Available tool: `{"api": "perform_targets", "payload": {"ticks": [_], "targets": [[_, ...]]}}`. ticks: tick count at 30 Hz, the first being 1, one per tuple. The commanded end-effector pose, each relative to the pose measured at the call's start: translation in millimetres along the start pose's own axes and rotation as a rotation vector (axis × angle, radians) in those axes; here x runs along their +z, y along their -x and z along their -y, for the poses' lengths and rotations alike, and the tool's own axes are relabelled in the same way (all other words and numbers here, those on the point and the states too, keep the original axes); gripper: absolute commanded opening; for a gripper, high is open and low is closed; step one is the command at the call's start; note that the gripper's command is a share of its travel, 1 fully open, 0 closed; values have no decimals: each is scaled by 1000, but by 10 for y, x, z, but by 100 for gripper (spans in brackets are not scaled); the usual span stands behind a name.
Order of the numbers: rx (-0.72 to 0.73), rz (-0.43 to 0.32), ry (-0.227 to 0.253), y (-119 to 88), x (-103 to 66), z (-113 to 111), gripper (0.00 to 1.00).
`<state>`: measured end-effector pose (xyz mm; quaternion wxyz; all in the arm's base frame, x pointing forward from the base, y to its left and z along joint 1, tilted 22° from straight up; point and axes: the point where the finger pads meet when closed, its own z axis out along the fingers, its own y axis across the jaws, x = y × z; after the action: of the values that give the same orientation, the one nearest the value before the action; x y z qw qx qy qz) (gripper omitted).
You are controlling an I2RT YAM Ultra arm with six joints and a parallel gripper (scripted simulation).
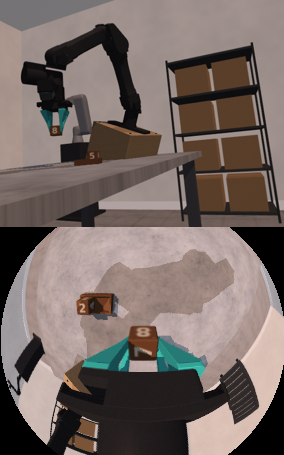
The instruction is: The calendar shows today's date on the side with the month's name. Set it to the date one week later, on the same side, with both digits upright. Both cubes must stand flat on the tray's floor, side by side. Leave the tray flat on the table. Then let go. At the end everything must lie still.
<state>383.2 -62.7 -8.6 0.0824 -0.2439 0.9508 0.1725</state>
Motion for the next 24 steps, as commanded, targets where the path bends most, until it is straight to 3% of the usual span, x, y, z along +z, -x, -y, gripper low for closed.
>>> {"api": "perform_targets", "payload": {"ticks": [1, 13, 15, 20, 24], "targets": [[182, 14, -12, -20, -68, 108, 27], [617, 18, -7, -147, -44, 360, 27], [617, 18, -7, -147, -44, 360, 27], [773, 19, -5, -199, -34, 449, 27], [792, 19, -5, -205, -33, 460, 27]]}}
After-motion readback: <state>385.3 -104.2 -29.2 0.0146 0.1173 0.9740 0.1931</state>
